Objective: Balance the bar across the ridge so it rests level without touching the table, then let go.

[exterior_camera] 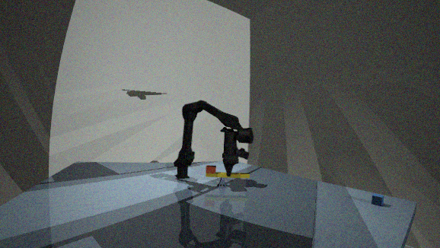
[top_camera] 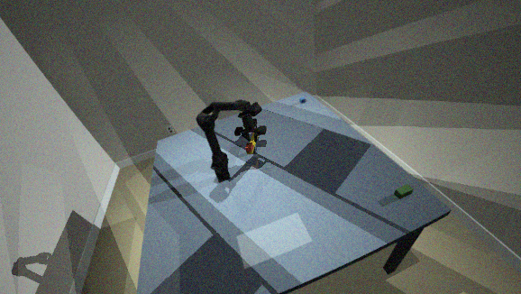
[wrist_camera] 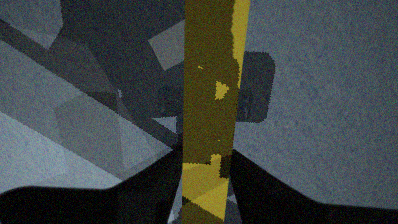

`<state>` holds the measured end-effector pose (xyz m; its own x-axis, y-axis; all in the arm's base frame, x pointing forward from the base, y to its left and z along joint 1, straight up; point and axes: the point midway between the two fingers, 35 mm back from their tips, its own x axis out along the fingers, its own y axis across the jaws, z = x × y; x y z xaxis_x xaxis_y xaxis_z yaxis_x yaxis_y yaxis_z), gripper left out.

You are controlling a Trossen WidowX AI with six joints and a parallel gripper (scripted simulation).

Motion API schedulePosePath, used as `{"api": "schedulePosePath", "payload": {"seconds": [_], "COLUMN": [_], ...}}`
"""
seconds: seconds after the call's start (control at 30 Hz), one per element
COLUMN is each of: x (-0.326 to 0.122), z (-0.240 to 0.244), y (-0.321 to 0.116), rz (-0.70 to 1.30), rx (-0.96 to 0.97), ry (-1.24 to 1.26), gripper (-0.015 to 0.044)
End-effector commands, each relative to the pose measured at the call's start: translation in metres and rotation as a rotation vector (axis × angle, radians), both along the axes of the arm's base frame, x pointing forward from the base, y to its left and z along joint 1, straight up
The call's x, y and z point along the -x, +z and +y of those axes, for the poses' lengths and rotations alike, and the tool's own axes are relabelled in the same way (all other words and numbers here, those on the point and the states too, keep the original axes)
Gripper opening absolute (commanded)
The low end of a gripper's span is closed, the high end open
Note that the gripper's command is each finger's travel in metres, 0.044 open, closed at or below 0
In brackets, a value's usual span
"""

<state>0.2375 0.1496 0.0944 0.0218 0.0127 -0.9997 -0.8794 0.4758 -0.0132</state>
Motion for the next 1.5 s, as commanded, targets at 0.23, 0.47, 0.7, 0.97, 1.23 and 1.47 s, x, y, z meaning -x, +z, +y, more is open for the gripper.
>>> {"api": "schedulePosePath", "payload": {"seconds": [0.23, 0.47, 0.7, 0.97, 1.23, 1.47], "x": [0.0, 0.0, 0.0, 0.0, 0.0, 0.0], "z": [-0.0001, -0.0001, -0.0001, -0.0001, -0.0001, -0.0001], "y": [0.0, 0.0, 0.0, 0.0, 0.0, 0.0], "rz": [0.0, 0.0, 0.0, 0.0, 0.0, 0.0], "rx": [0.0, 0.0, 0.0, 0.0, 0.0, 0.0], "ry": [0.0, 0.0, 0.0, 0.0, 0.0, 0.0], "gripper": [0.0169, 0.017, 0.0171, 0.0173, 0.0185, 0.0211]}}
